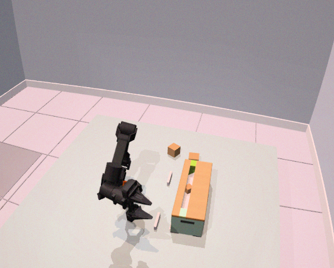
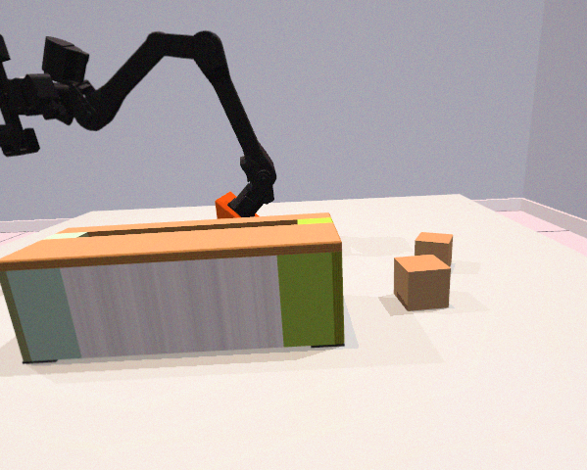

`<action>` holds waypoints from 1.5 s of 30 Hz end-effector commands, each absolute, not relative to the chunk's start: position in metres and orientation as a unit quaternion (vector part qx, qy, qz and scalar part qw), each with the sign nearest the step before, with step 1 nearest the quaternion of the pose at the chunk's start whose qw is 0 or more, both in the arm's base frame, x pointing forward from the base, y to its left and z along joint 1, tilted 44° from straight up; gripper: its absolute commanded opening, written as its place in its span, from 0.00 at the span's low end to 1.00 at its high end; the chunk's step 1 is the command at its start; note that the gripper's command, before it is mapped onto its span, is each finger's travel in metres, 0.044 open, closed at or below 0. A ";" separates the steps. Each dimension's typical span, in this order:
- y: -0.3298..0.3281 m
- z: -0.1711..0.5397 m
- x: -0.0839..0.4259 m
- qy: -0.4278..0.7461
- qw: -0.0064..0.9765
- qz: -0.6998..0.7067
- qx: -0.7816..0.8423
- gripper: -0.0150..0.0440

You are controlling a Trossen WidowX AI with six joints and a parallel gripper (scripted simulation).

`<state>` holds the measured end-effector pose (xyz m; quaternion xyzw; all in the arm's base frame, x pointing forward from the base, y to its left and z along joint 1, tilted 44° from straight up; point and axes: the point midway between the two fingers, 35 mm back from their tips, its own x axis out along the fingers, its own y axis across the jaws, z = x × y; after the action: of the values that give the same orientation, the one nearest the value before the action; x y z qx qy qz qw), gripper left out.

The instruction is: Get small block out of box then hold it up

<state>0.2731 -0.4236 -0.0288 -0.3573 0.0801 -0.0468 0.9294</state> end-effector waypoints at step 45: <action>-0.179 0.026 0.360 0.237 0.769 0.488 -0.338 0.93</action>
<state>0.3739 -0.2376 -0.0051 -0.3384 0.2364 0.3704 0.8321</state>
